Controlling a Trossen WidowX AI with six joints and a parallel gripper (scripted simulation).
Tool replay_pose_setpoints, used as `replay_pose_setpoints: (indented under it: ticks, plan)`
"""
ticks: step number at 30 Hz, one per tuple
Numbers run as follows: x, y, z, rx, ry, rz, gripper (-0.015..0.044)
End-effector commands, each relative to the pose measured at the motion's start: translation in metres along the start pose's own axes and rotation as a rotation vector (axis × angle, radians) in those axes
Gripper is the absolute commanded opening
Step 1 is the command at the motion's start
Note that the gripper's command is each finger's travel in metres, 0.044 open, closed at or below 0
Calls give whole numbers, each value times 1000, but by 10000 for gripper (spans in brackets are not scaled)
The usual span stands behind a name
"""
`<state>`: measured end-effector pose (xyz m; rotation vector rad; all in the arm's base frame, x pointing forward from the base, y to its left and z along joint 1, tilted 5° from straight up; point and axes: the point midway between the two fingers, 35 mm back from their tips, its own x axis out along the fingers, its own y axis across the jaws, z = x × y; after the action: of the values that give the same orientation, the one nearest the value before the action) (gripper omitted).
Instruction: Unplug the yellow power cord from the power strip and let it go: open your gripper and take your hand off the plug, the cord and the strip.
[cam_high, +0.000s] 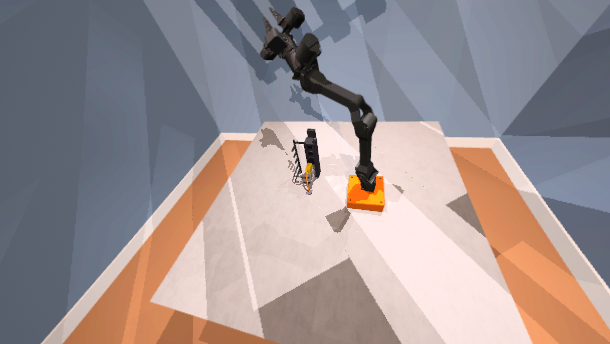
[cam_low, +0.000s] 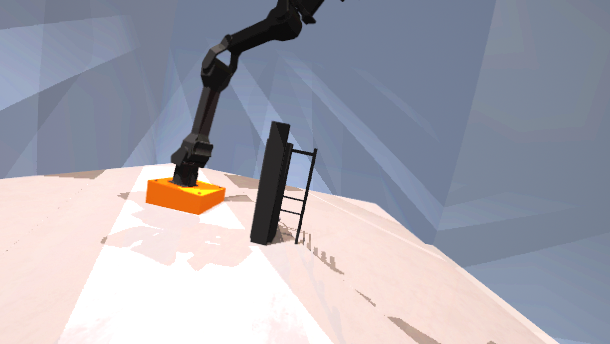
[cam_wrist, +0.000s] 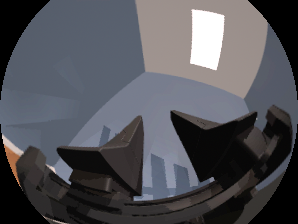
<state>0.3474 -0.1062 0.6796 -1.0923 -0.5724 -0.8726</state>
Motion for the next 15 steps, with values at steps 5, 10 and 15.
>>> replay_pose_setpoints:
  ticks: [5,10,15]
  plan:
    - [-37,121,-8,-34,41,440,160]
    - [-84,192,-11,-90,57,738,160]
    - [-148,249,-13,-149,56,1041,160]
